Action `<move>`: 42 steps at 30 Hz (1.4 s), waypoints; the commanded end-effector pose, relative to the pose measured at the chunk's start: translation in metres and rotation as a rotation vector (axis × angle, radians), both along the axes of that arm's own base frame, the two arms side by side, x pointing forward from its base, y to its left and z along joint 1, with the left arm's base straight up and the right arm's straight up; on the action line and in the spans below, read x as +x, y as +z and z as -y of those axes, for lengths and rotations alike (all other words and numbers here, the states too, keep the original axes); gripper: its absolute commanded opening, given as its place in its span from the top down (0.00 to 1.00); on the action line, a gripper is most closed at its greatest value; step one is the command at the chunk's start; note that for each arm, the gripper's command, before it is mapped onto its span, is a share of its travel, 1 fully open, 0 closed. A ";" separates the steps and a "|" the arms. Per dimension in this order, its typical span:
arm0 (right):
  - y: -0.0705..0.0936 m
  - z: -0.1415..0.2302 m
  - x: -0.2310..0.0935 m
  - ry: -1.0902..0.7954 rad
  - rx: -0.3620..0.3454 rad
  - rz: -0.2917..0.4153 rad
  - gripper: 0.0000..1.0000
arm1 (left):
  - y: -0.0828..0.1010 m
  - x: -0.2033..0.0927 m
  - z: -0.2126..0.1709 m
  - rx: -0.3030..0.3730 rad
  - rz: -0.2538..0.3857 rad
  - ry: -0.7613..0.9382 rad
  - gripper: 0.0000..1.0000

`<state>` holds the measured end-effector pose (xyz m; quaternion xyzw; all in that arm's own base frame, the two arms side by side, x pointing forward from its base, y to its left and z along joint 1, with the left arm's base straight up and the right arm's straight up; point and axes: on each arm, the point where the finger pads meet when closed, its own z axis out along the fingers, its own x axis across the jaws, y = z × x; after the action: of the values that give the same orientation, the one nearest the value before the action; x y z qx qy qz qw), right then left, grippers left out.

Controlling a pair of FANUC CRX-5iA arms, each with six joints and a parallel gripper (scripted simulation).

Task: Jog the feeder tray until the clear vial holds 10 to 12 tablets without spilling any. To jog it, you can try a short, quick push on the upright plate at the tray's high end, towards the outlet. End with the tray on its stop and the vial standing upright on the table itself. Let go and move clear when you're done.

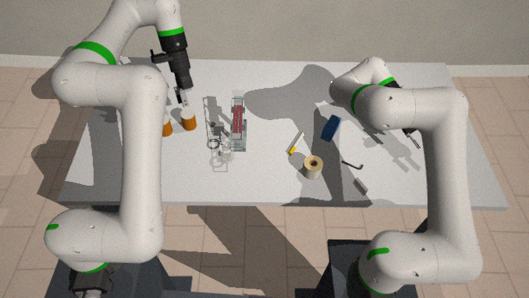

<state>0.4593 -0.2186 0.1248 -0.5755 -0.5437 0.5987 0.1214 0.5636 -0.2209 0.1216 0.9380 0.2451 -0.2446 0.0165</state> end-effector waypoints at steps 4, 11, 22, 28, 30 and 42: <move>0.001 0.000 0.000 0.000 -0.001 0.002 0.00 | 0.002 0.000 0.000 -0.001 0.002 0.000 0.00; 0.001 0.000 0.000 0.000 -0.001 0.002 0.00 | 0.002 0.000 0.000 -0.001 0.002 0.000 0.00; 0.002 0.005 -0.002 -0.012 0.004 0.011 0.00 | 0.009 -0.005 0.004 -0.038 0.023 -0.021 1.00; 0.010 0.039 -0.024 -0.106 0.038 0.084 0.00 | 0.036 -0.032 0.020 -0.173 0.110 -0.099 1.00; 0.015 0.059 -0.038 -0.163 0.055 0.131 0.00 | 0.042 -0.039 0.025 -0.206 0.134 -0.118 1.00; 0.044 0.159 -0.140 -0.510 0.109 0.444 0.00 | 0.070 -0.088 0.046 -0.373 0.291 -0.213 1.00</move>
<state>0.3573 -0.3412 0.1569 -0.7520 -0.4611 0.4380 0.1732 0.4915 -0.2601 0.1818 0.9641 0.1132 -0.1751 0.1644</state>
